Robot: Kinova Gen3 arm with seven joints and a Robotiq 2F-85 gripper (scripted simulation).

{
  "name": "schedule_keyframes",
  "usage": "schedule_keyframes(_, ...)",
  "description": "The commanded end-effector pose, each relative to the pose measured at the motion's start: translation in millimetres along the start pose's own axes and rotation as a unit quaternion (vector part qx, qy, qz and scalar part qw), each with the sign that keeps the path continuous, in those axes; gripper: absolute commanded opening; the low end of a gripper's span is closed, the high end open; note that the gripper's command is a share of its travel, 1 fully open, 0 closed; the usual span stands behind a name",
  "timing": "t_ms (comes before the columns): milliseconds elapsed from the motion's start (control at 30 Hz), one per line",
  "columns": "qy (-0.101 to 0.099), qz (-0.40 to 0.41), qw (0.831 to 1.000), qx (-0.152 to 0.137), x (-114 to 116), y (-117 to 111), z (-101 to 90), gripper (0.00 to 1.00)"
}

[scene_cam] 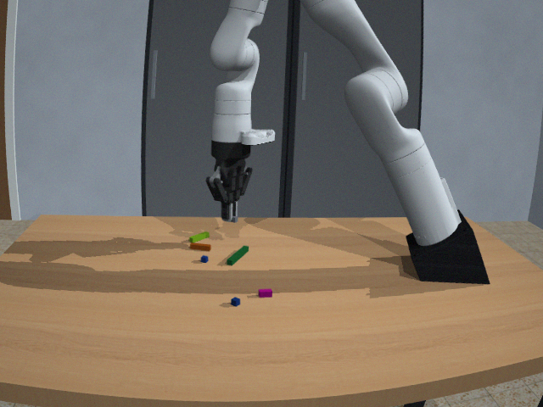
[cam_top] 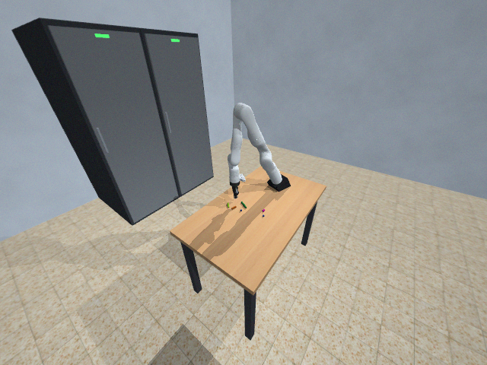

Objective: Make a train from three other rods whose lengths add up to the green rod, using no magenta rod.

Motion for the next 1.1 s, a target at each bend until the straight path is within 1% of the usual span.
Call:
schedule_keyframes(0,-0.001,-0.001,1.000,-0.001,-0.9,1.6,-2.6,0.05)
schedule_keyframes(400,0.000,-0.001,1.000,-0.003,-0.5,2.3,-9.1,0.05)
schedule_keyframes(1067,0.001,-0.002,1.000,-0.004,-0.1,2.5,-29.4,0.05)
Point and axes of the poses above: the point where the finger pads meet when closed, its own z axis out along the fingers, its own x axis across the jaws, y = z × x, the point moved 9 cm from there along -z, back along the fingers, and after that the axes turned 12 degrees about -z, right-handed, at the moved point
